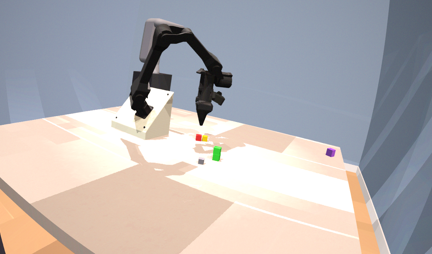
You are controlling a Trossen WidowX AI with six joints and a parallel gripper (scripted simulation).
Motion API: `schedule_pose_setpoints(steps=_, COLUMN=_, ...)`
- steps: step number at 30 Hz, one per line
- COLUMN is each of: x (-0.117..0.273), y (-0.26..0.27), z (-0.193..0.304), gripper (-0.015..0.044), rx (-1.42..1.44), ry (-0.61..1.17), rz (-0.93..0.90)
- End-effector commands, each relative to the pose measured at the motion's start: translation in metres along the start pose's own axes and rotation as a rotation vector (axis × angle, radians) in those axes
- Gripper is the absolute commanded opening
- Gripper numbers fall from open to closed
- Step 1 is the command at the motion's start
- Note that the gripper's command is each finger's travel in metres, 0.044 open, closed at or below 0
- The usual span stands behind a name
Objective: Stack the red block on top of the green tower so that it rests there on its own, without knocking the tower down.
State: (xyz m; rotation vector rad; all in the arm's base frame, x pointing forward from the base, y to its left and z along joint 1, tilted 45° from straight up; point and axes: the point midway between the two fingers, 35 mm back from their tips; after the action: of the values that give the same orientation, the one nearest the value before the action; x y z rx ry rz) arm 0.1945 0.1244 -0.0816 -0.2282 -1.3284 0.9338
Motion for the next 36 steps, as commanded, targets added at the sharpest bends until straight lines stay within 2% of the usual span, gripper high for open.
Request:
schedule_pose_setpoints(steps=1, x=0.000, y=-0.002, z=0.000, gripper=0.0440, rx=-0.014, ry=-0.004, rz=0.011)
schedule_pose_setpoints(steps=9, x=-0.036, y=-0.003, z=0.000, gripper=0.0440, rx=-0.014, ry=-0.004, rz=0.012)
schedule_pose_setpoints(steps=36, x=-0.067, y=-0.003, z=0.000, gripper=0.0440, rx=-0.015, ry=-0.004, rz=0.013)
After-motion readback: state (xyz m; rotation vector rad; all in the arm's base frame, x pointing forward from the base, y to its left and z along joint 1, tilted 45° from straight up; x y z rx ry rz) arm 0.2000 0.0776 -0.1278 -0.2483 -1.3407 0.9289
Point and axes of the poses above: the point midway between the two fingers, 35 mm back from their tips, its own x axis back along the fingers, its own y axis across the jaws, z = x × y, and after that the axes turned 10 degrees about -x, right-handed
